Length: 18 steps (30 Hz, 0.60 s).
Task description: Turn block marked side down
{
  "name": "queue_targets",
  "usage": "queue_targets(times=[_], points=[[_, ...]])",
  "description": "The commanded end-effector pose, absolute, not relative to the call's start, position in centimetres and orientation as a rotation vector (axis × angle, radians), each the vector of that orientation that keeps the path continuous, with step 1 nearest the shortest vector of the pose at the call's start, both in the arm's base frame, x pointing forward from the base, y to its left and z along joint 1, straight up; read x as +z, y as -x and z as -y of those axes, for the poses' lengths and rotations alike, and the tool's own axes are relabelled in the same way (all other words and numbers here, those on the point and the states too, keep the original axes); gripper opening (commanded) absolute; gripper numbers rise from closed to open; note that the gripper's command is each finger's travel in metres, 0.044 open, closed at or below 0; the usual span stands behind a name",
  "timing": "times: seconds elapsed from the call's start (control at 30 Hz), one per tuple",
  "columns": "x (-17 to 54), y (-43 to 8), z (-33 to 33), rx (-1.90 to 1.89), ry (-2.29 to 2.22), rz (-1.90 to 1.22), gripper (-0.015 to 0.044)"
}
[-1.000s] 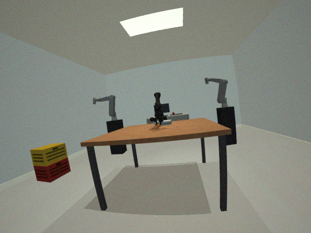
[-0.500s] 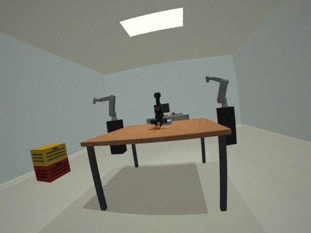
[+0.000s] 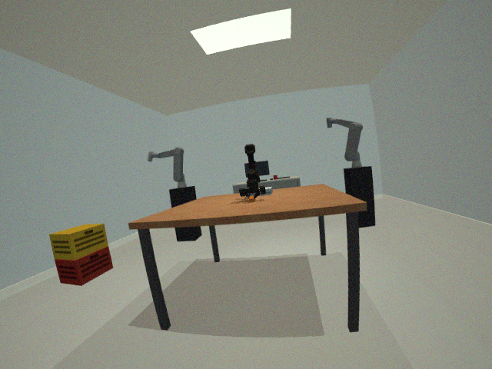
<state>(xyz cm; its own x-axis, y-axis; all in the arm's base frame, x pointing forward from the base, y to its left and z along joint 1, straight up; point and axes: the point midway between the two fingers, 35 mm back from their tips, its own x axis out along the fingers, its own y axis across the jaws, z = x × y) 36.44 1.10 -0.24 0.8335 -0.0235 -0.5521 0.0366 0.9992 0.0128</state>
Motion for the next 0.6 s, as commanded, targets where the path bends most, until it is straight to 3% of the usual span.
queue_targets(times=[0.0, 0.57], points=[[-0.55, -35.64, -1.02, -0.034, -0.014, -0.549, 0.0], [0.04, -35.08, -0.99, -0.035, -0.015, -0.474, 0.0]])
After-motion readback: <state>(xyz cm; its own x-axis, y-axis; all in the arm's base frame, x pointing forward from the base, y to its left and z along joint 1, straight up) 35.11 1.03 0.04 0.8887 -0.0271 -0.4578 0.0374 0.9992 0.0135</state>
